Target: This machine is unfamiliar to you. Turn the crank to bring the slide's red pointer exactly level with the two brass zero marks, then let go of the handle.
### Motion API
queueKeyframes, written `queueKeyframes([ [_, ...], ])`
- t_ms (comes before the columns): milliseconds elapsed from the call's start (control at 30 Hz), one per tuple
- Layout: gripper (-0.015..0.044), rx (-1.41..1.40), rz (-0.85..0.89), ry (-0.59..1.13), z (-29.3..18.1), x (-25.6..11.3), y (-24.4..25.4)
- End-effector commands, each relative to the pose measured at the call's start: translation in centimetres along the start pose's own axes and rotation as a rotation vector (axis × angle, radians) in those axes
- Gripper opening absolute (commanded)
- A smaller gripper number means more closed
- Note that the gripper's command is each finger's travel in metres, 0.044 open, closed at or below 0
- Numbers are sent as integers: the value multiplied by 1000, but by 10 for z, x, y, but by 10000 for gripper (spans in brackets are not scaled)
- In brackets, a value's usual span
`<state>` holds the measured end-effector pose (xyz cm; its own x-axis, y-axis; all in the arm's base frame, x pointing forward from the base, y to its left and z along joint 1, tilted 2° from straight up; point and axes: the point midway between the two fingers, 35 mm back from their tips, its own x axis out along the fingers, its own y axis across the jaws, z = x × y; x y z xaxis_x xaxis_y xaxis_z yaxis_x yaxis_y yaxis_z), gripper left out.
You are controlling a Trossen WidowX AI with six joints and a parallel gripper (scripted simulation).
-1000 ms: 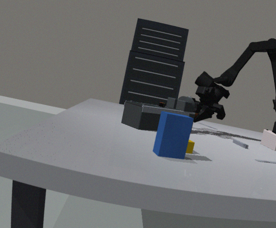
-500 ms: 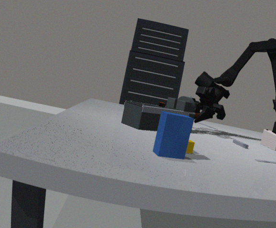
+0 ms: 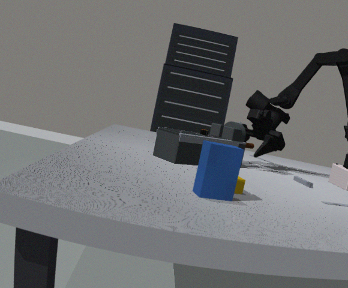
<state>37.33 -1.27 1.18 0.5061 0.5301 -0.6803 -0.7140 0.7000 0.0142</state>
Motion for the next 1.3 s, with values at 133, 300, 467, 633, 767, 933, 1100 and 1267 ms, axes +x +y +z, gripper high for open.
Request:
queueKeyframes([
  [133, 440, -13, -11, -8, 31, -29, -2],
  [300, 440, -12, -10, -8, 39, -37, -3],
  [467, 440, -8, -8, -5, 66, -62, -6],
  [633, 440, -4, -6, -2, 93, -91, -5],
  [767, 440, 0, -4, 0, 110, -111, 0],
  [933, 440, 34, -41, 44, 118, -100, -2],
  [1100, 440, 106, -137, 103, 135, -77, -6],
  [1267, 440, 187, -247, 118, 156, -56, -6],
])
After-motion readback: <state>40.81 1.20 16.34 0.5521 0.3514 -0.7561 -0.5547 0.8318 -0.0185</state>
